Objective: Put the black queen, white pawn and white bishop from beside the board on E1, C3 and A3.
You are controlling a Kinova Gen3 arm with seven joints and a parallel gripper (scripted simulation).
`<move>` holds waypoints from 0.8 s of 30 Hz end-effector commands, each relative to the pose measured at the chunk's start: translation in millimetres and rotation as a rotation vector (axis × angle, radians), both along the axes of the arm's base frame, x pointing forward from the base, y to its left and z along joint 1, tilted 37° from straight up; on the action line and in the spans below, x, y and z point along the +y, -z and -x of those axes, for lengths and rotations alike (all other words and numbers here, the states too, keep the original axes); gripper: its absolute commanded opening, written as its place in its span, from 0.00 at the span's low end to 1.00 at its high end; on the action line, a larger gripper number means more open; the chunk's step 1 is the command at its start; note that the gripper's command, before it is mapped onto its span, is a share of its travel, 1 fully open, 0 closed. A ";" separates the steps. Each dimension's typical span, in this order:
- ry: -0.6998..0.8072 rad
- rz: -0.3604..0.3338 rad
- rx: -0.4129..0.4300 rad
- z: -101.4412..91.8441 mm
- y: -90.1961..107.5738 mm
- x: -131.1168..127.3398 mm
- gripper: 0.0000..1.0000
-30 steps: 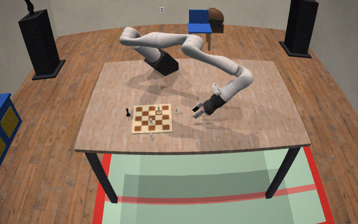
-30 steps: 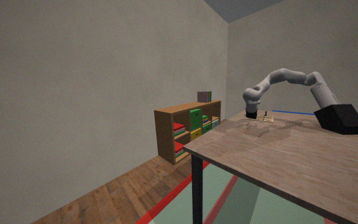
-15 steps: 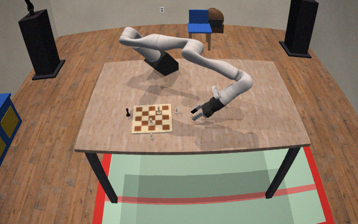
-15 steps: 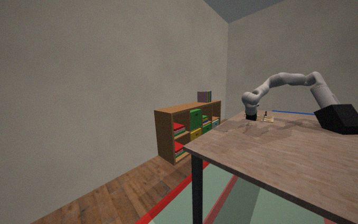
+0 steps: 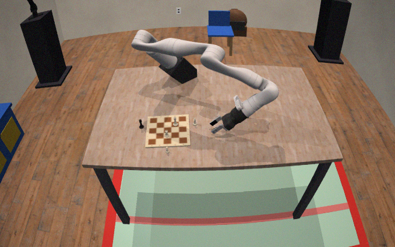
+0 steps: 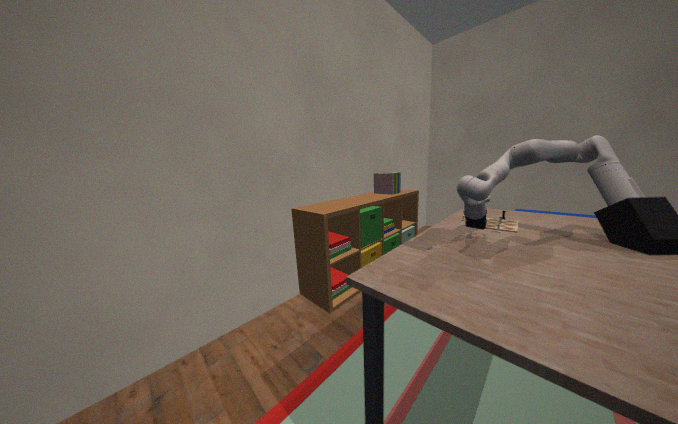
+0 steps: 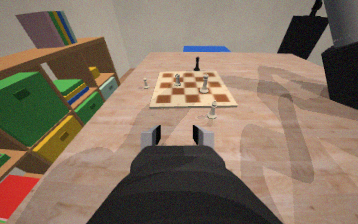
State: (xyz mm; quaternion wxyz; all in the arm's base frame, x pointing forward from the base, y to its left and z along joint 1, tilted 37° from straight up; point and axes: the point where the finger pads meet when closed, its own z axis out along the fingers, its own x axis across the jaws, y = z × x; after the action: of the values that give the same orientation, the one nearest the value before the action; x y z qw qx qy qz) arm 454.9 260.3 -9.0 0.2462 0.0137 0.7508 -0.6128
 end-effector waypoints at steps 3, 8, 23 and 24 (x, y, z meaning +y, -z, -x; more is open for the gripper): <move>0.001 0.000 0.000 -0.3 0.0 0.0 1.00; 0.002 0.003 0.003 -0.7 0.2 -0.8 1.00; 0.008 0.012 0.013 -1.6 0.9 -3.3 1.00; 0.008 0.012 0.013 -1.6 0.9 -3.3 1.00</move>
State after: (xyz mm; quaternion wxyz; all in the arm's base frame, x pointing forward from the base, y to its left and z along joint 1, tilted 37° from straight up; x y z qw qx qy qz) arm 456.4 256.6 -10.3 0.2387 0.0112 0.7485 -0.6186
